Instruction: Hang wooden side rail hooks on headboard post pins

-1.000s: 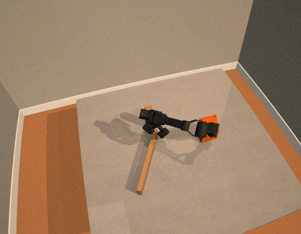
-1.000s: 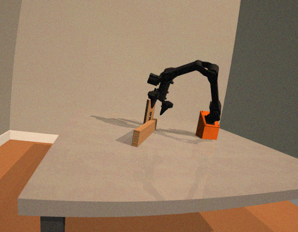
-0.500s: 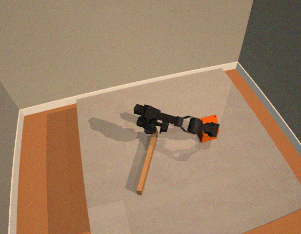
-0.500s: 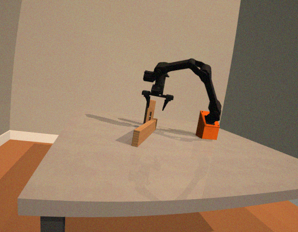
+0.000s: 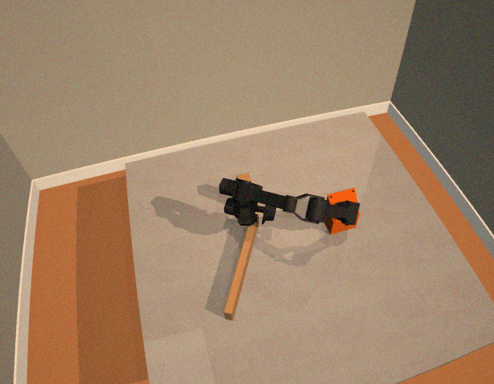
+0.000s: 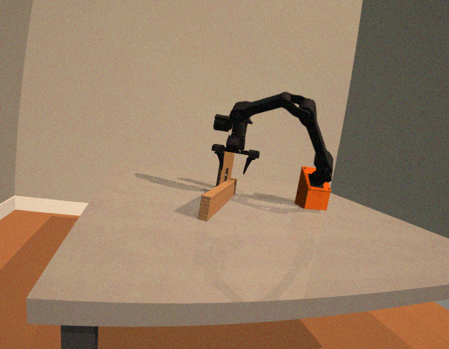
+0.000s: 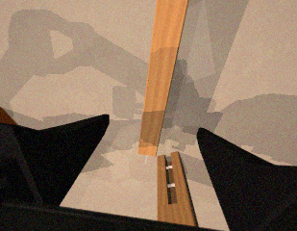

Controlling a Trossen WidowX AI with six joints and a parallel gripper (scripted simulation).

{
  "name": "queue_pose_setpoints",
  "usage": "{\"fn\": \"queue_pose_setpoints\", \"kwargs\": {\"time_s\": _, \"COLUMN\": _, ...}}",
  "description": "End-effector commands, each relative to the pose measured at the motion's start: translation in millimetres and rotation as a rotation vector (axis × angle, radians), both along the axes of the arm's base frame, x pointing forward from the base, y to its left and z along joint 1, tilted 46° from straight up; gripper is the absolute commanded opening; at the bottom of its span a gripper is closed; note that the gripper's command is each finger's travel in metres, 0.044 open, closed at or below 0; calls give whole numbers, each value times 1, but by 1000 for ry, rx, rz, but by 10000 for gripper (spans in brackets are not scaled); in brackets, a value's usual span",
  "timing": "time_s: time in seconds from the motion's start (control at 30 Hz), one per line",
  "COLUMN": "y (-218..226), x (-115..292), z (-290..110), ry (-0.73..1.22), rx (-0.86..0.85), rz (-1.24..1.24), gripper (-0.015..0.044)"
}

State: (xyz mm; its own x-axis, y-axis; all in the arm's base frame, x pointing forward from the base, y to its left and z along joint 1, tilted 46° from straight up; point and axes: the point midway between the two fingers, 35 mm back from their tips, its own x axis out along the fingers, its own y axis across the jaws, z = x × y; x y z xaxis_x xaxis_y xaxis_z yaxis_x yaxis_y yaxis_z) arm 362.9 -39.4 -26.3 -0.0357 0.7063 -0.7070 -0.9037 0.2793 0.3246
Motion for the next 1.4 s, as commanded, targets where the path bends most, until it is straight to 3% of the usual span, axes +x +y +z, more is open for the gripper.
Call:
{"fn": "queue_pose_setpoints", "kwargs": {"time_s": 0.0, "y": 7, "x": -1, "z": -7, "ry": 2, "rx": 5, "rz": -9, "gripper": 440}}
{"fn": "queue_pose_setpoints", "kwargs": {"time_s": 1.37, "y": 53, "x": -2, "z": -53, "ry": 2, "rx": 7, "rz": -9, "gripper": 440}}
